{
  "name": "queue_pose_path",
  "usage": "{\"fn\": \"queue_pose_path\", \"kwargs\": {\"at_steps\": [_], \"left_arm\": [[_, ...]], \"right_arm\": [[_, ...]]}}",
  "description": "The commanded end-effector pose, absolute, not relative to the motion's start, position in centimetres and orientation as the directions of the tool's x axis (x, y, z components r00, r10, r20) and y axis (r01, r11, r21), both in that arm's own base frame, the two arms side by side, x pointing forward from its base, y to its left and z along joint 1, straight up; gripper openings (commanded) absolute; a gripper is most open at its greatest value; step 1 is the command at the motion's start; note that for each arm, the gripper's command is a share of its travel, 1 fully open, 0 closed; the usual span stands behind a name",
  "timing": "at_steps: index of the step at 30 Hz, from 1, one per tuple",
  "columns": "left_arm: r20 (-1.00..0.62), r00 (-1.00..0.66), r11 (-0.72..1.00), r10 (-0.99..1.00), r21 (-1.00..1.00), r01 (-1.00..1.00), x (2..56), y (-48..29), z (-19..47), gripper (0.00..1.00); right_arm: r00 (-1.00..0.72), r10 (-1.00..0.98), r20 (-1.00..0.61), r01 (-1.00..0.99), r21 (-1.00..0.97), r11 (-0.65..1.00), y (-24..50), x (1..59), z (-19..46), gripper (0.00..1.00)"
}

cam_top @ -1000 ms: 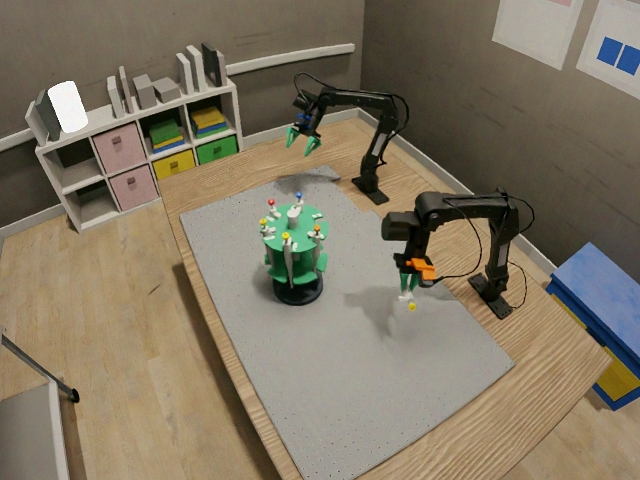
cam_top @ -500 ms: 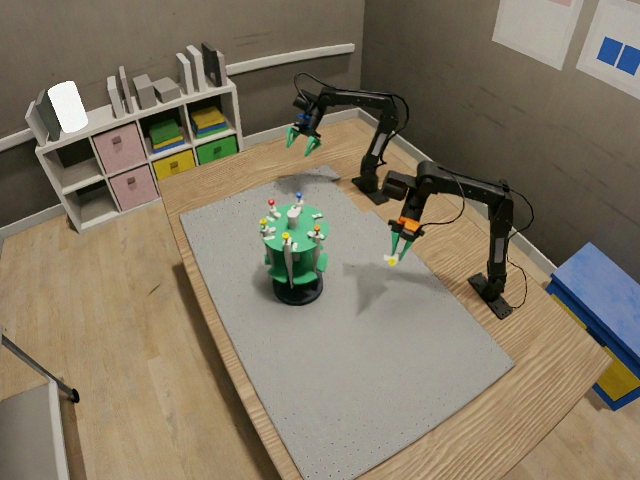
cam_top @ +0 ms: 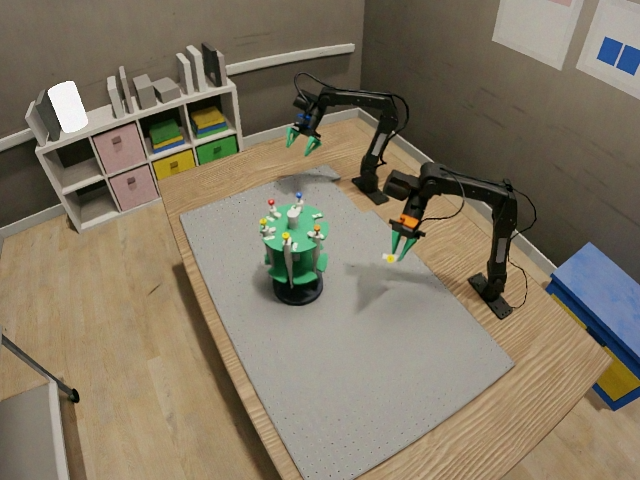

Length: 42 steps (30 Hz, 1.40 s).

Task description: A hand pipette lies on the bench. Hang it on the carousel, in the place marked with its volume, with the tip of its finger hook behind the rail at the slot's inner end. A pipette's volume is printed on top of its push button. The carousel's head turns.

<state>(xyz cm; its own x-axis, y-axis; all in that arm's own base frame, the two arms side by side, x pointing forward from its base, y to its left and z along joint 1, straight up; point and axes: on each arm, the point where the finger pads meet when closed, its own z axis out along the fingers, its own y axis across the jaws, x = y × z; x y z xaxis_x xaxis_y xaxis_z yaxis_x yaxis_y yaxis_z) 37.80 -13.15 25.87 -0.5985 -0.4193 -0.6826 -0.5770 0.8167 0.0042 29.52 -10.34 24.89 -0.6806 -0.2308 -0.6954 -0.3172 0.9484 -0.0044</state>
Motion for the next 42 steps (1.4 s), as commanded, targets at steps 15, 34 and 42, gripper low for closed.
{"fn": "queue_pose_path", "kwargs": {"at_steps": [15,34,42], "left_arm": [[-0.741,-0.595,0.944,-0.312,-0.168,-0.285,42.8,-20.7,23.8,0.12],[-0.828,-0.526,0.975,-0.194,-0.224,-0.007,45.0,-26.1,22.9,0.12],[-0.862,-0.479,0.972,-0.167,-0.224,0.063,45.8,-26.5,23.0,0.12]], "right_arm": [[-0.663,-0.234,-0.712,-0.324,-0.009,0.946,-10.6,29.9,25.3,1.0],[-0.663,-0.234,-0.712,-0.324,-0.009,0.946,-10.6,29.9,25.3,1.0],[-0.663,-0.234,-0.712,-0.324,-0.009,0.946,-10.6,29.9,25.3,1.0]]}}
